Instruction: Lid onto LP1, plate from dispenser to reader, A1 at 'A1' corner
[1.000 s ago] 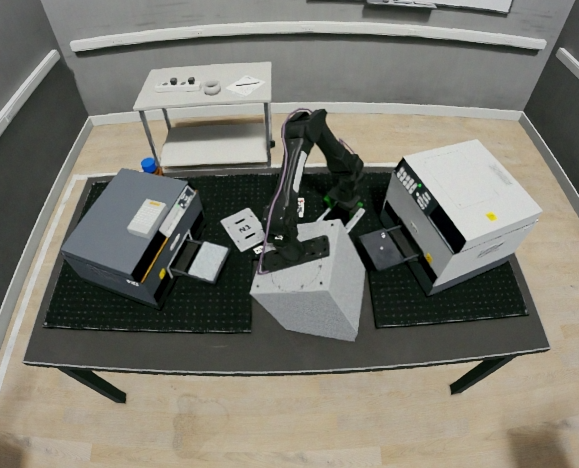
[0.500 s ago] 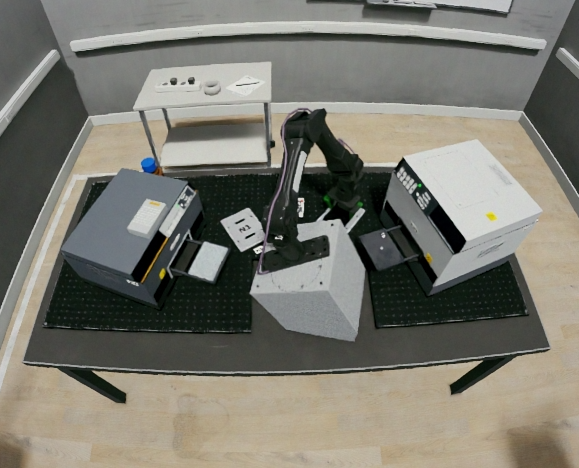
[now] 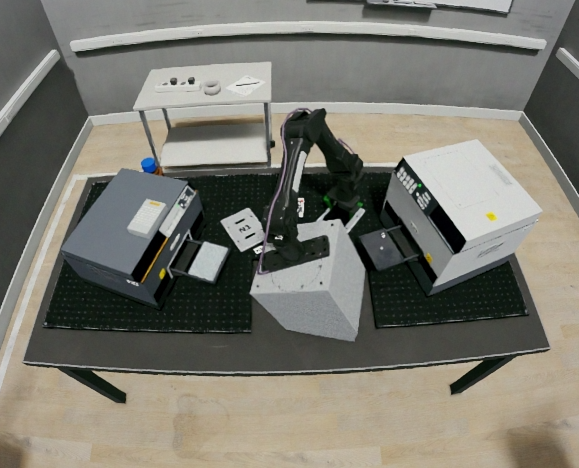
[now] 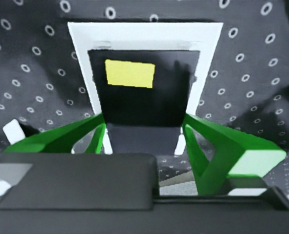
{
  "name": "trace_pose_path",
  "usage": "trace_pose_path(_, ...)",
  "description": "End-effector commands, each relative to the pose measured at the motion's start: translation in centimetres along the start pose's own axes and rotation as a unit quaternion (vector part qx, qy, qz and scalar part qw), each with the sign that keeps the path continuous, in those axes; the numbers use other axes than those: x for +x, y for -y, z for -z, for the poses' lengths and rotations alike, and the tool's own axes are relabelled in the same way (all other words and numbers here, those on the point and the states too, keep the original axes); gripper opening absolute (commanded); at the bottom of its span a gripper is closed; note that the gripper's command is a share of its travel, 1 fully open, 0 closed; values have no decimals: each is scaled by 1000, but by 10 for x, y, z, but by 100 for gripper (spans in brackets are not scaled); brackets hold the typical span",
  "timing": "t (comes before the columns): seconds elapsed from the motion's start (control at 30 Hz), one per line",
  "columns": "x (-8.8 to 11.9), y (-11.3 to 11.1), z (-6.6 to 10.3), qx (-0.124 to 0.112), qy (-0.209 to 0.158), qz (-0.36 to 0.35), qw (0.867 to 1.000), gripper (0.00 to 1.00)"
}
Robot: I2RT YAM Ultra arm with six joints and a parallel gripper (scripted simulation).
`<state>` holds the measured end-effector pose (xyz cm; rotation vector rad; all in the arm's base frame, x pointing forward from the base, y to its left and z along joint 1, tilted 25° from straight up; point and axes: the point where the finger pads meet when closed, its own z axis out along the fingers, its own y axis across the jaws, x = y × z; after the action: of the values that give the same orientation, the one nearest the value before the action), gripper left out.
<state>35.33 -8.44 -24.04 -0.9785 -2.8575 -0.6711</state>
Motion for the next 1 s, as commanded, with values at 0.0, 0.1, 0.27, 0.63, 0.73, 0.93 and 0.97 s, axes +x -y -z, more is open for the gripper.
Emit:
trace_pose_path(0.0, -1, 1, 10, -3, 7, -5, 1000, 85)
trace_pose_path(0.1, -5, 2, 3, -3, 9, -4, 1000, 85)
trace_pose_path(0.27, -3, 2, -4, -3, 6, -4, 1000, 85)
trace_pose_path(0.63, -15, -3, 1, -6, 20, 0, 1000, 85)
trace_pose_path(0.73, -8, 0, -7, -4, 9, -3, 1000, 85)
trace_pose_path(0.93, -8, -2, -10, -4, 9, -1, 1000, 85)
trace_pose_path(0.97, -8, -1, -10, -4, 8, -2, 1000, 85)
